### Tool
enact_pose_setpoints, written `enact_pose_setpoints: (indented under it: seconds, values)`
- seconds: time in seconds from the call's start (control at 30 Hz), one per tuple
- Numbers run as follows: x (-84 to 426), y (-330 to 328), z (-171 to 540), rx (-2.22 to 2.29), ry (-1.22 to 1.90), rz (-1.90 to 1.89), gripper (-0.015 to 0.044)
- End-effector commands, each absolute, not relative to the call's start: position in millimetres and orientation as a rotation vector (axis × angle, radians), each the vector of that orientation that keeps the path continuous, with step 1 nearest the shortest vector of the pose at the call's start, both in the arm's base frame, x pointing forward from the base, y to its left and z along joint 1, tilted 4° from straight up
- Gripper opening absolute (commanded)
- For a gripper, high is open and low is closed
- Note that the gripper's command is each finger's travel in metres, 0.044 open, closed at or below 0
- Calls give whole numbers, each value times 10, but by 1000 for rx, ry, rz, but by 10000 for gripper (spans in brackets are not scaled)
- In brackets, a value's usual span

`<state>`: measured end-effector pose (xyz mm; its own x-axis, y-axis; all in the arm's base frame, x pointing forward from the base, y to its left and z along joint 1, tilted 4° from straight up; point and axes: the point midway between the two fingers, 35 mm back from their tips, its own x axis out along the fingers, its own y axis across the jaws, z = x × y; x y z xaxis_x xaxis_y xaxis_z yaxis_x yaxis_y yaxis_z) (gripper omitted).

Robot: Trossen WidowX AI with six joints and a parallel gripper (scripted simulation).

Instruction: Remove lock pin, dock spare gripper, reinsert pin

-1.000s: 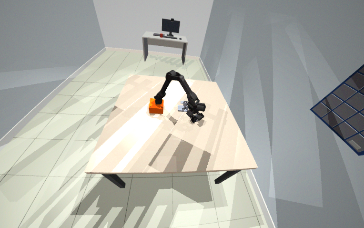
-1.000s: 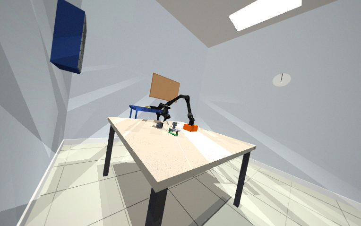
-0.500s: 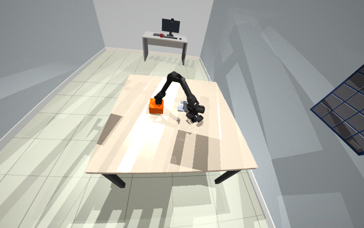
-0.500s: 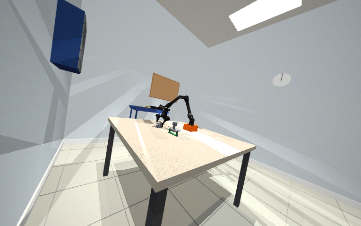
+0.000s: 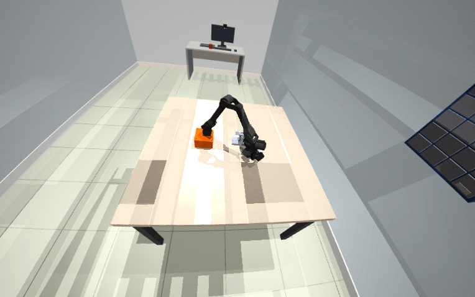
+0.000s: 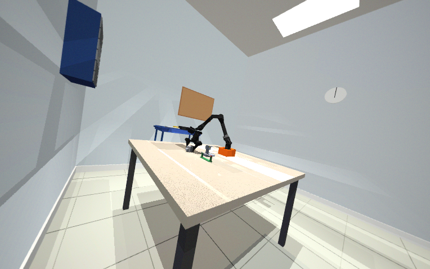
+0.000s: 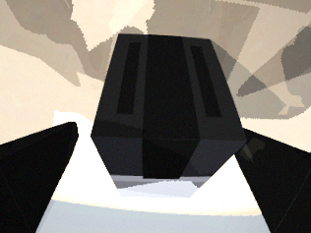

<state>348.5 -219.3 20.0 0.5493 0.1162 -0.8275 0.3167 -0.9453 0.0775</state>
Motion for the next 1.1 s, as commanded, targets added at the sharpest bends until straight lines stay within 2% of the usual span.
enact_pose_setpoints:
  seconds: [0.0,0.2,0.53,0.77,0.93,1.07]
  values:
    - [3485,-2184,110,2571,366,-1349,440]
    - [3485,-2182,71,2571,366,-1349,440]
    - [3485,-2182,71,2571,366,-1349,177]
    - [3485,-2180,70,2571,366,-1349,131]
    - [3491,-2188,168,2571,365,-1349,0]
    - [3494,-2198,396,2571,365,-1349,0]
